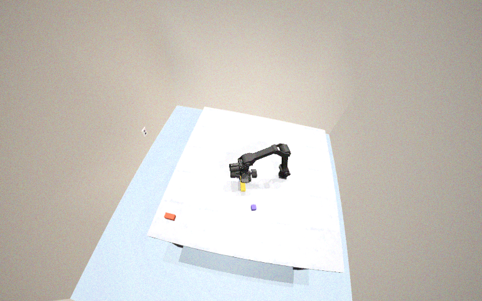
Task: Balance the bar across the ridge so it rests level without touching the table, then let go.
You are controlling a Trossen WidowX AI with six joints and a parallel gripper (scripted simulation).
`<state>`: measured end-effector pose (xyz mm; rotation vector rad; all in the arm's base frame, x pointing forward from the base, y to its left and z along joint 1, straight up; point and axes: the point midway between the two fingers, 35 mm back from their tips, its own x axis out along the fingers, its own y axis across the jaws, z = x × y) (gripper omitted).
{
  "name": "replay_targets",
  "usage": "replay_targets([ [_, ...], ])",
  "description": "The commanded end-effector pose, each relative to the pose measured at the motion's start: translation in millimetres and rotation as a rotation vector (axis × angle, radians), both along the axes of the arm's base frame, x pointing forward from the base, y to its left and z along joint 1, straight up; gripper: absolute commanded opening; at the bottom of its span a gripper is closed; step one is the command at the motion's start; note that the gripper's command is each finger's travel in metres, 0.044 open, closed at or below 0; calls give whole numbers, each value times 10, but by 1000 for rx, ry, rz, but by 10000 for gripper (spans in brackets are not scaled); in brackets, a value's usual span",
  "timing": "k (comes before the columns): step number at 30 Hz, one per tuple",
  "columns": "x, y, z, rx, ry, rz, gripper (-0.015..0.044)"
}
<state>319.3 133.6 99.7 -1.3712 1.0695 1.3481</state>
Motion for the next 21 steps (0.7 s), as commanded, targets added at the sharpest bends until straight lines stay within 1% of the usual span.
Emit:
replay_targets([
  [1, 4, -4, -5, -1, -2, -3, 0],
  [21, 2, -5, -22, -1, -2, -3, 0],
])
